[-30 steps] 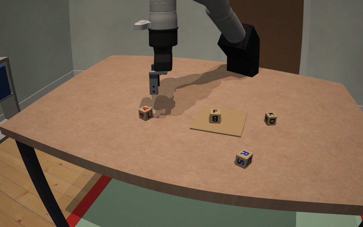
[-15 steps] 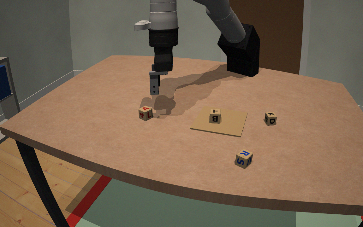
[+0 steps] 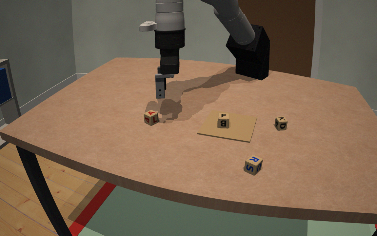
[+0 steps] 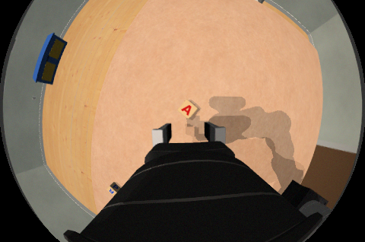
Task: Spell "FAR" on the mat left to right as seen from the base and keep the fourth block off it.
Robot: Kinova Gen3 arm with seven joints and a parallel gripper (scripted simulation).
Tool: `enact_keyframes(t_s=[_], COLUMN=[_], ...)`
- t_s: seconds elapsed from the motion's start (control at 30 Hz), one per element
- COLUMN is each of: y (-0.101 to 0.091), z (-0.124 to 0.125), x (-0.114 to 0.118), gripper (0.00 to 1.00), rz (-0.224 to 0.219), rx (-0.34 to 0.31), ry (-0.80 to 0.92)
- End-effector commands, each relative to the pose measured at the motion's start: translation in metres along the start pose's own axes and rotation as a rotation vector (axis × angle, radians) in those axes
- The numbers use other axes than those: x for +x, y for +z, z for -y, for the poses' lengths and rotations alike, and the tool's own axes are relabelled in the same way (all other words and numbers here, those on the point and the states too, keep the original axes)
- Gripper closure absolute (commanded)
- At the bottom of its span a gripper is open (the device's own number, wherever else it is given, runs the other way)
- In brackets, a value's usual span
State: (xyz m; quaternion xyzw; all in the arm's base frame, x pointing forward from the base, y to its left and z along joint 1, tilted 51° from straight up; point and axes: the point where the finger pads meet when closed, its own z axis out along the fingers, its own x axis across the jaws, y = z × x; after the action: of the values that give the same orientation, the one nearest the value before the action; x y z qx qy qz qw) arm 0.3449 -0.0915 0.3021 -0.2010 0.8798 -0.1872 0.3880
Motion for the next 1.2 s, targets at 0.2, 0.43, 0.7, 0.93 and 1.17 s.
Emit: enact_keyframes(t_s=[0.2,0.43,0.7,0.93,1.17], y=[0.000,0.000,-0.001,-0.019,-0.044], z=[0.000,0.000,0.000,-0.021,-0.065], x=[0.000,0.000,-0.001,-0.021,-0.044], gripper=[0.00,0.00,0.00,0.00,0.00], rz=[0.001,0.001,0.001,0.044,0.080], rx=[0.001,0.001,0.001,-0.007,-0.019], ry=[0.000,0.000,0.001,0.035,0.075])
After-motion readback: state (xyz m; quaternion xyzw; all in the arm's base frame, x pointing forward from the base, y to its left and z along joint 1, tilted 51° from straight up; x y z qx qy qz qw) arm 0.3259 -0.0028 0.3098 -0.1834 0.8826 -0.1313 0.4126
